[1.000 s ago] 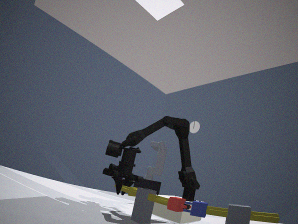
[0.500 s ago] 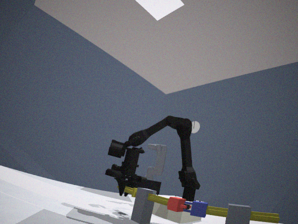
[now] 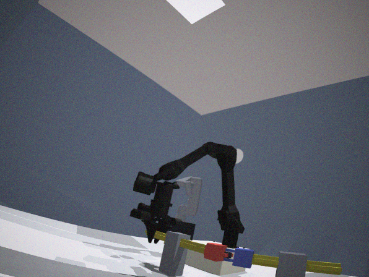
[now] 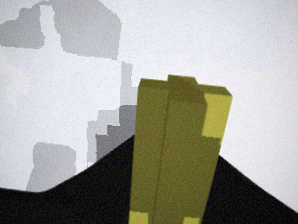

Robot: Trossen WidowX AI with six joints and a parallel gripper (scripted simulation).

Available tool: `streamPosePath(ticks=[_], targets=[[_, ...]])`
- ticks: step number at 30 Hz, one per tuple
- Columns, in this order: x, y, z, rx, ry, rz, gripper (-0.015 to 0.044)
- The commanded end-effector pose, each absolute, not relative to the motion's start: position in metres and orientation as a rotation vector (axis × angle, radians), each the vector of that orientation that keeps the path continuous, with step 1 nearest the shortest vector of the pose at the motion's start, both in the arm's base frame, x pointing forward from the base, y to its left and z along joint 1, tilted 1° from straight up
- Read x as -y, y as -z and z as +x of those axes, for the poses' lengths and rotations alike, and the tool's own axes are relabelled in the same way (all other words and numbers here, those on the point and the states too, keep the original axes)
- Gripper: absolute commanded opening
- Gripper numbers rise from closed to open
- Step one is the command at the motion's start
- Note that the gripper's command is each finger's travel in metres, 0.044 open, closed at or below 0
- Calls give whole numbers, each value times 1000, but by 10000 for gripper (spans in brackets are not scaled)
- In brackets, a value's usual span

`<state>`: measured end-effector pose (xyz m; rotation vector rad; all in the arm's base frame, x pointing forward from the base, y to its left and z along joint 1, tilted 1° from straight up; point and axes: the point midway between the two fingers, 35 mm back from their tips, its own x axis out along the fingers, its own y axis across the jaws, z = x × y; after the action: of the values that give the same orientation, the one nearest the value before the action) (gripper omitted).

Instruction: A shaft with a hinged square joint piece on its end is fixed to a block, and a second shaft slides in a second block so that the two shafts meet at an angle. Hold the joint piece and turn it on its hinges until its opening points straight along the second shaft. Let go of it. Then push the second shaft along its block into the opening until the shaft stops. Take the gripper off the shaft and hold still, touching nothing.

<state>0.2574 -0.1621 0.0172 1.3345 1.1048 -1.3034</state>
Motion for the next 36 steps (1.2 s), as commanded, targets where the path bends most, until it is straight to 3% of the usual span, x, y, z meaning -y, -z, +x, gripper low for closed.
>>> streamPosePath(ticks=[1, 12, 15, 20, 34, 36], targets=[[159, -16, 258, -1107, 1297, 1338, 0], [161, -17, 257, -1105, 1303, 1335, 0], [161, -17, 257, -1105, 1303, 1335, 67], [161, -17, 257, -1105, 1303, 1335, 67], [161, -17, 257, -1105, 1303, 1335, 434], [161, -17, 257, -1105, 1303, 1335, 440]])
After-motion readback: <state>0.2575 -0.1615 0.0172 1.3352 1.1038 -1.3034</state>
